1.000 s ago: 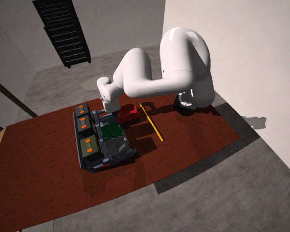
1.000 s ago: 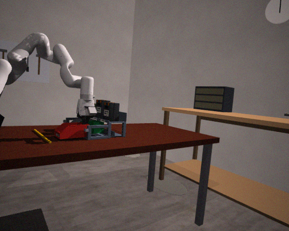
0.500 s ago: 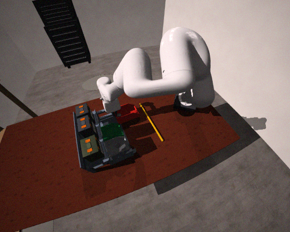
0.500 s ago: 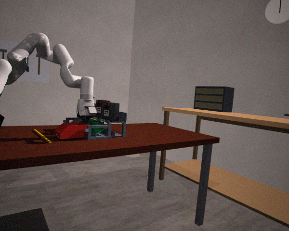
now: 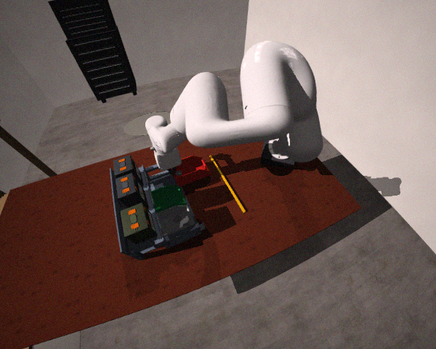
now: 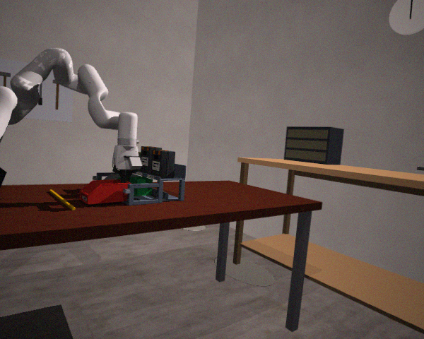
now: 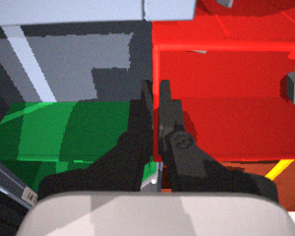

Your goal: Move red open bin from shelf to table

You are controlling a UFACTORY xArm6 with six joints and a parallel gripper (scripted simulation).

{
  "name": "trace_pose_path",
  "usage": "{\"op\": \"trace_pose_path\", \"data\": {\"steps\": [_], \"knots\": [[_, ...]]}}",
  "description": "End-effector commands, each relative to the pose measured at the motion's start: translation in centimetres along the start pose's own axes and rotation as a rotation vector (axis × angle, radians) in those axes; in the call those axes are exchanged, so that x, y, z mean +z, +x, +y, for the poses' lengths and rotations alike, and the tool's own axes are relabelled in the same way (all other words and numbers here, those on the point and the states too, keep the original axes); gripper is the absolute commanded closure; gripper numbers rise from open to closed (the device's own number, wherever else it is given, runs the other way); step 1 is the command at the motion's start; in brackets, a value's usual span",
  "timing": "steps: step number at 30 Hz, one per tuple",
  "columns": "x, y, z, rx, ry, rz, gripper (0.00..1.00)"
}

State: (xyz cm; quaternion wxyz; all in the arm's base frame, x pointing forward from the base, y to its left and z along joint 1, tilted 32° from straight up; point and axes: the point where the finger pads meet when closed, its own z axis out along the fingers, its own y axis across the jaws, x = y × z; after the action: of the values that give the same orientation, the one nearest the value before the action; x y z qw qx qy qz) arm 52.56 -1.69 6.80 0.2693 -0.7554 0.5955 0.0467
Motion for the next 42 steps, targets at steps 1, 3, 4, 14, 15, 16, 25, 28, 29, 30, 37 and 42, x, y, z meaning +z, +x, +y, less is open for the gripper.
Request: {"op": "trace_pose_path", "data": {"steps": [1,3,4,14,15,16,25,28,29,30,37,42], "knots": [[-0.14,0.05,-0.15,-0.001,0.003,0.002,1.0],[-0.14,0.05,-0.15,-0.001,0.003,0.002,1.0],[-0.14,0.05,-0.15,-0.001,0.003,0.002,1.0],[-0.14,0.05,-0.15,-0.001,0.003,0.002,1.0],[-0.26,0.05,-0.15,-0.001,0.003,0.002,1.0],[-0.38,0.05,-0.15,-0.001,0.003,0.002,1.0],[-0.74,0.05,-0.14,-0.001,0.004,0.002,1.0],[-0.74,0.05,-0.14,-0.001,0.004,0.002,1.0],[-0.74,0.05,-0.14,-0.001,0.004,0.002,1.0],[-0.74,0.05,-0.14,-0.001,0.004,0.002,1.0],[-0.65,0.05,-0.15,-0.001,0.004,0.002,1.0],[-0.65,0.05,-0.15,-0.001,0.004,0.002,1.0]]}}
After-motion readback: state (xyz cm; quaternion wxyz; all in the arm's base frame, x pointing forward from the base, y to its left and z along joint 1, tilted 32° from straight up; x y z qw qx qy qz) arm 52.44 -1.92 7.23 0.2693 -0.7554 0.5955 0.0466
